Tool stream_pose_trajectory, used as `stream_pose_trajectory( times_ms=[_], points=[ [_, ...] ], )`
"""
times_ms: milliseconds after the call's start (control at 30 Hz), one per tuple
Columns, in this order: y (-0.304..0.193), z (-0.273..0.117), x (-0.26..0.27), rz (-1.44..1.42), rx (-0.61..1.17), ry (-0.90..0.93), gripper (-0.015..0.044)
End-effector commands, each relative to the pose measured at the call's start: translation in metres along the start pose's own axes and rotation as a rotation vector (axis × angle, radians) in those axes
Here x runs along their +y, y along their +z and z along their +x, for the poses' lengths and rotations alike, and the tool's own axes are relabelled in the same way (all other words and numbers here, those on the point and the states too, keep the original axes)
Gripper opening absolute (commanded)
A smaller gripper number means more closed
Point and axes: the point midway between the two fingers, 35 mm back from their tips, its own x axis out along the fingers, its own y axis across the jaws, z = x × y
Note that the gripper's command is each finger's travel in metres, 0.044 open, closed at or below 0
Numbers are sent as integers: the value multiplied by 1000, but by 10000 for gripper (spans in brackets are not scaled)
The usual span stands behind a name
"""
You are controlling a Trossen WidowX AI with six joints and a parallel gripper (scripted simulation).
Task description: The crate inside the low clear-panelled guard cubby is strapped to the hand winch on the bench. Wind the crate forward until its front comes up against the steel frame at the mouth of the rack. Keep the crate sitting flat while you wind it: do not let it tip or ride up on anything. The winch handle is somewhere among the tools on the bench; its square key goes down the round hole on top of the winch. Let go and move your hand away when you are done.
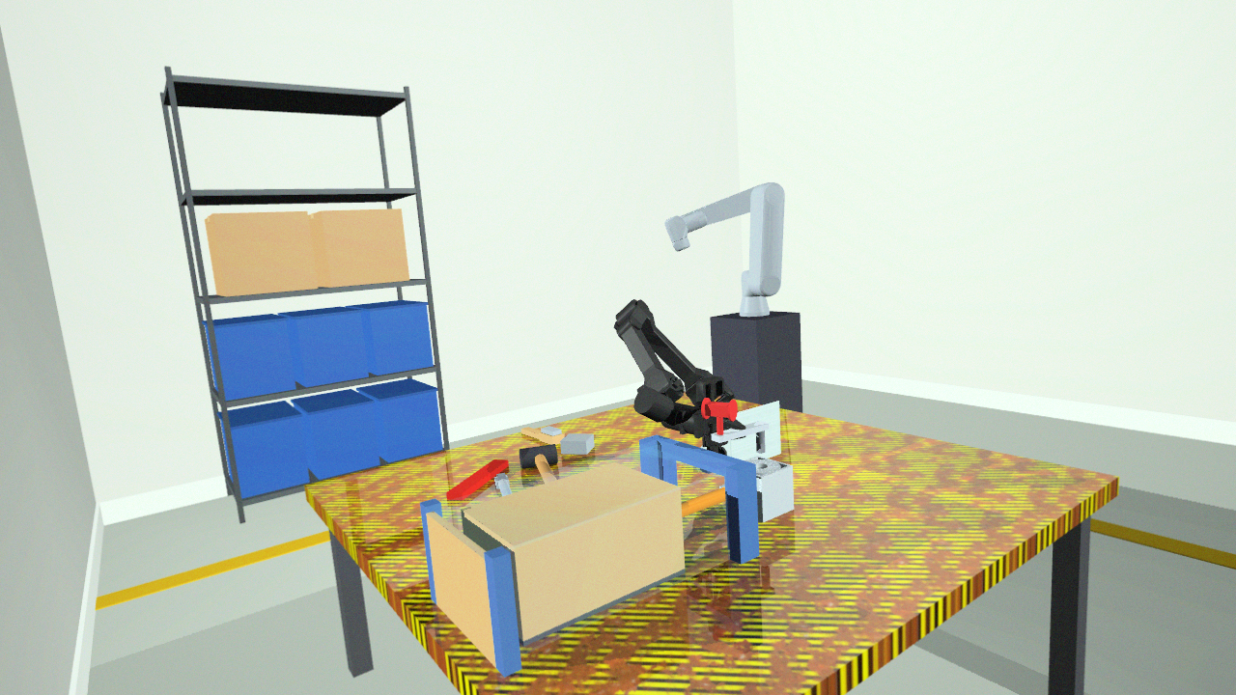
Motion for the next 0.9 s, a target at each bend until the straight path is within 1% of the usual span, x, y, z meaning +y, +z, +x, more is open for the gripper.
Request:
stream_pose_trajectory(
  times_ms=[0, 400, 867],
  points=[
    [0, 0, 3, -7, -4, -13, 0],
    [0, 0, 20, -7, -4, -12, 0],
    [0, -2, 22, -7, -3, -12, 0]
  ],
)
